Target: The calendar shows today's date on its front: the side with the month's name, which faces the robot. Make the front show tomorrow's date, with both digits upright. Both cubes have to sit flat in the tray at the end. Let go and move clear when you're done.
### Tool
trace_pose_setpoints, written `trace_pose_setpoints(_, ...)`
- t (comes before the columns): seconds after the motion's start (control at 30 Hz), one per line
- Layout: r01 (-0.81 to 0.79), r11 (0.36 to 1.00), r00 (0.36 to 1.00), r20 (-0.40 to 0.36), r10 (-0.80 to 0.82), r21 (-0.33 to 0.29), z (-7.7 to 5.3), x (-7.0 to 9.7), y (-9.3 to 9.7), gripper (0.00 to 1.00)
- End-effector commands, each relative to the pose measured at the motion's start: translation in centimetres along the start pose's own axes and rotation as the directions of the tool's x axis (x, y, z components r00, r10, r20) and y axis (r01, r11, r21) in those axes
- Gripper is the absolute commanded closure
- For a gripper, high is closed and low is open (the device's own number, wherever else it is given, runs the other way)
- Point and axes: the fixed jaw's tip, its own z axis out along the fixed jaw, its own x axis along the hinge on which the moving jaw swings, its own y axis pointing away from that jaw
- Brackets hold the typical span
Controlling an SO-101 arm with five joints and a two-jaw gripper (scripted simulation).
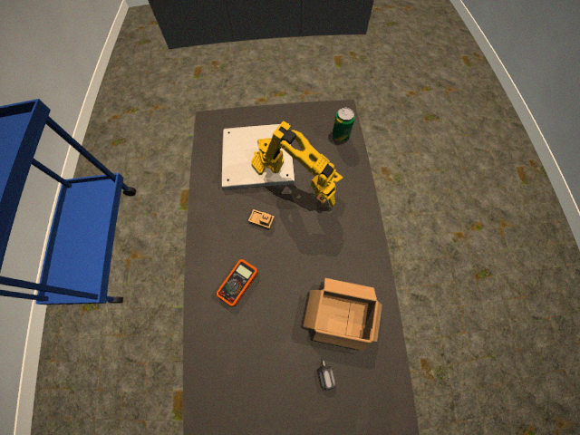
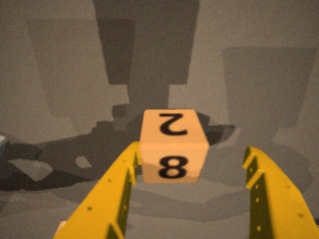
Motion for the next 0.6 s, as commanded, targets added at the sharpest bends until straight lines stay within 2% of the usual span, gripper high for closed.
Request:
trace_pose_setpoints(0.0,0.004,1.000,1.000,-0.003,-0.004,-0.027,0.3,-0.2,0.5,0.64)
trace_pose_setpoints(0.17,0.004,1.000,1.000,-0.003,-0.004,-0.027,-0.7,-0.2,0.3,0.64)
trace_pose_setpoints(0.33,0.004,1.000,1.000,-0.003,-0.004,-0.027,-2.4,-0.2,0.1,0.64)
trace_pose_setpoints(0.4,0.004,1.000,1.000,-0.003,-0.004,-0.027,-2.4,-0.2,0.1,0.64)
trace_pose_setpoints(0.57,0.004,1.000,1.000,-0.003,-0.004,-0.027,-4.1,-0.2,0.2,0.64)
